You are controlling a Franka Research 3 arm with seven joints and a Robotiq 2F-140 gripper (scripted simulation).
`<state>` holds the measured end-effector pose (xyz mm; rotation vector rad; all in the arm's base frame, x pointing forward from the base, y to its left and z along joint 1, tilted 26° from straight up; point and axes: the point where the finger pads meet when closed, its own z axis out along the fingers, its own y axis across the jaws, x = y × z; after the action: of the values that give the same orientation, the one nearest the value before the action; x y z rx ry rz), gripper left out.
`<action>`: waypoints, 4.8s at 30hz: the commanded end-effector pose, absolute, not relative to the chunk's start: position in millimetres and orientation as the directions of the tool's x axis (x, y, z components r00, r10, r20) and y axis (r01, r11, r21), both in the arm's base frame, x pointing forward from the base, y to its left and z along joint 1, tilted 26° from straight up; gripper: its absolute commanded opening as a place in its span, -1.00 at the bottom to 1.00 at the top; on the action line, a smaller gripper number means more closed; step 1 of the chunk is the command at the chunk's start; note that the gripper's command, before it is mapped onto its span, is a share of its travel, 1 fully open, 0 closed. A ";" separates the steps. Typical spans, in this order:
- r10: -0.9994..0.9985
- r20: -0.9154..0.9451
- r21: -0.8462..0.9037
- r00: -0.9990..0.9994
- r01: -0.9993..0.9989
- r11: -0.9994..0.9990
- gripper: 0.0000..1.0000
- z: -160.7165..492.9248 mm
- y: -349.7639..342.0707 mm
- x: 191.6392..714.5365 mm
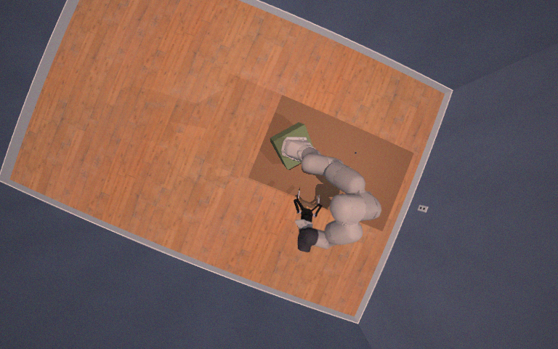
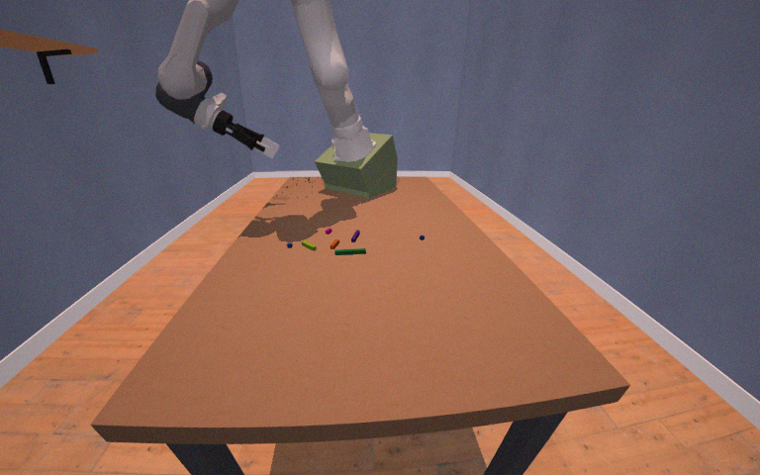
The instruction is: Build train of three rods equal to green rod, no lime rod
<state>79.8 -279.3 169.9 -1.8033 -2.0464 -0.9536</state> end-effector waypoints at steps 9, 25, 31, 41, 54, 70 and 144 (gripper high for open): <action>0.788 0.582 0.304 -0.202 0.952 0.019 1.00 170.0 -279.3 79.8; 0.839 0.537 0.292 -0.087 0.952 -0.088 1.00 164.0 -277.1 108.9; 0.879 0.475 0.286 0.036 0.939 -0.193 1.00 156.6 -273.5 144.8; 0.896 0.405 0.288 0.180 0.905 -0.312 1.00 148.8 -270.1 182.8; 0.880 0.317 0.303 0.354 0.841 -0.448 1.00 139.2 -265.9 229.0; 0.821 0.227 0.332 0.524 0.750 -0.571 1.00 129.4 -261.8 274.2; 0.735 0.150 0.372 0.661 0.651 -0.661 1.00 120.9 -257.6 314.5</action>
<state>314.2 -255.0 119.5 -3.1033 -1.3632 -0.5002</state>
